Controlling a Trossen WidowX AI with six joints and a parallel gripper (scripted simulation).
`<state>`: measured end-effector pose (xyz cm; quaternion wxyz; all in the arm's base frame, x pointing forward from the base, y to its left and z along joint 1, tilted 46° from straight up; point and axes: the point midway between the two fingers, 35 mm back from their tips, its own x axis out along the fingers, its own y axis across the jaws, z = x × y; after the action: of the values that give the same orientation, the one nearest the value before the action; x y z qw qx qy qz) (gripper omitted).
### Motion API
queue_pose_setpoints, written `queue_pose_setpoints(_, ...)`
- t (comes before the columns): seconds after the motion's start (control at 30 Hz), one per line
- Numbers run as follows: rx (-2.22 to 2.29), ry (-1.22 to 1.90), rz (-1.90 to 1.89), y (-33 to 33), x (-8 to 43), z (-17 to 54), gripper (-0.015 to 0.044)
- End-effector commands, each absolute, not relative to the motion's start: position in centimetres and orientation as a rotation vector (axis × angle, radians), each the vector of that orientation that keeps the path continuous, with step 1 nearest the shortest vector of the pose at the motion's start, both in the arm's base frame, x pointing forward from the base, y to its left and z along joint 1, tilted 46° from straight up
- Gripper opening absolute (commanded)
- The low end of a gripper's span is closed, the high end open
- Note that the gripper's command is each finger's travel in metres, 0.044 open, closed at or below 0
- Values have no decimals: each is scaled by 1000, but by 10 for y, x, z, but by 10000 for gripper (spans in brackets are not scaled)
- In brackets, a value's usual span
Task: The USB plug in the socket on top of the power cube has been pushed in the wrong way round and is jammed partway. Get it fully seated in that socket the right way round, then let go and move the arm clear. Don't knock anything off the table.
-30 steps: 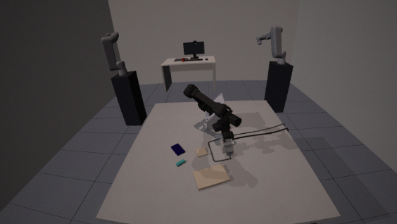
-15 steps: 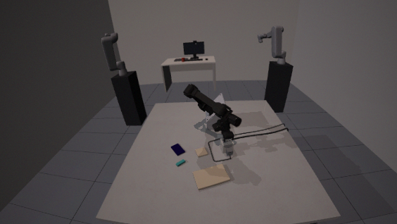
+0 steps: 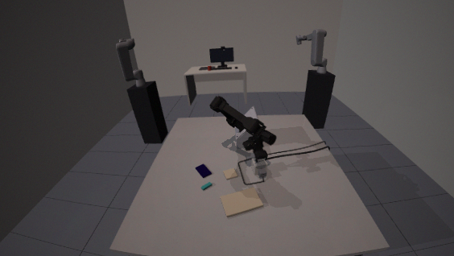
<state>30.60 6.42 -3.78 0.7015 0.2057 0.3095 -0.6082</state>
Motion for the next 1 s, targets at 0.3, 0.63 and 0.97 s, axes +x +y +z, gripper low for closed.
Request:
queue_pose_setpoints(0.3,458,689,-1354,64,306,-38,95)
queue_pose_setpoints(0.63,458,689,-1354,64,306,-38,95)
queue_pose_setpoints(0.97,458,690,-1354,71,305,-31,95)
